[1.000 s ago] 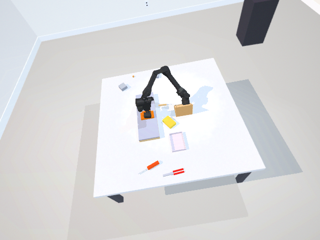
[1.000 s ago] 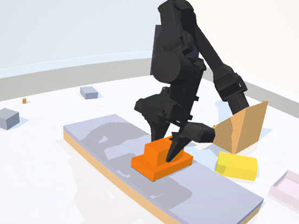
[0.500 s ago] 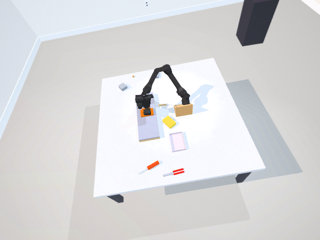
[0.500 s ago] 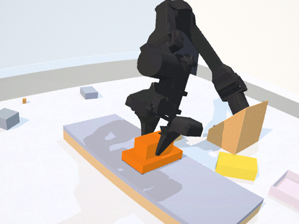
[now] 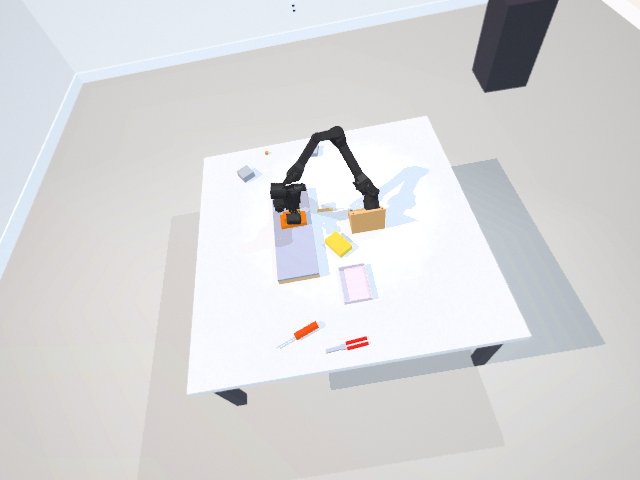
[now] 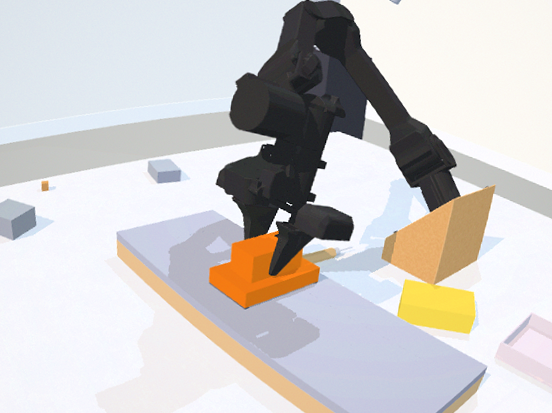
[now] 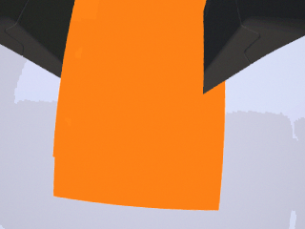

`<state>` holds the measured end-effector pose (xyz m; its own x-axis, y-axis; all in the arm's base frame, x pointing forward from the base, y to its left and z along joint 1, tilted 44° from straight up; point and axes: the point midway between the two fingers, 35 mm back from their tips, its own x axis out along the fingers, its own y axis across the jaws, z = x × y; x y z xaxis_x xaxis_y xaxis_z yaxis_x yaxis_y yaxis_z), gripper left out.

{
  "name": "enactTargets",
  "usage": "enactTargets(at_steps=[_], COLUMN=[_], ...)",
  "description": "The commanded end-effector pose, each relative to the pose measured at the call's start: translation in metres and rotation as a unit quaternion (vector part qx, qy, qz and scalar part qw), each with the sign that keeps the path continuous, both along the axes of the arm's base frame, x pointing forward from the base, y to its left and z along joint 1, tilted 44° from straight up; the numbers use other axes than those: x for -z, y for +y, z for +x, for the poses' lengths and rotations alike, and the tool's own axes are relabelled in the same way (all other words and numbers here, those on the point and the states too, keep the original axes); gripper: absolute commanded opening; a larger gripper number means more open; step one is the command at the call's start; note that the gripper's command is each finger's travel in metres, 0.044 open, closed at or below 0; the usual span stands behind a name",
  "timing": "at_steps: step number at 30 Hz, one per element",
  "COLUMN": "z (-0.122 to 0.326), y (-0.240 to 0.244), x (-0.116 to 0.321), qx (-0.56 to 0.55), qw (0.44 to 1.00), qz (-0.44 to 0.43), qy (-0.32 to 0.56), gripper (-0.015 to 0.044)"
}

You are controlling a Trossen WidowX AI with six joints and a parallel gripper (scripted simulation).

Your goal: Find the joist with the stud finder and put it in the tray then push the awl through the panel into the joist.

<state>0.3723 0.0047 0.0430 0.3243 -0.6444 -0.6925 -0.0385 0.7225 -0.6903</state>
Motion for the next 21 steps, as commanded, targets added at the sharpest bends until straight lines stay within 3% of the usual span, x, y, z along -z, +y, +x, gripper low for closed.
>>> enactTargets(at_steps=[1, 21], z=[-0.001, 0.0], y=[-0.008, -0.038], x=[-0.007, -0.036], qx=[0.001, 0.001], qw=[1.0, 1.0], qz=[-0.001, -0.002], qy=[-0.001, -0.001], gripper=[0.0, 0.0])
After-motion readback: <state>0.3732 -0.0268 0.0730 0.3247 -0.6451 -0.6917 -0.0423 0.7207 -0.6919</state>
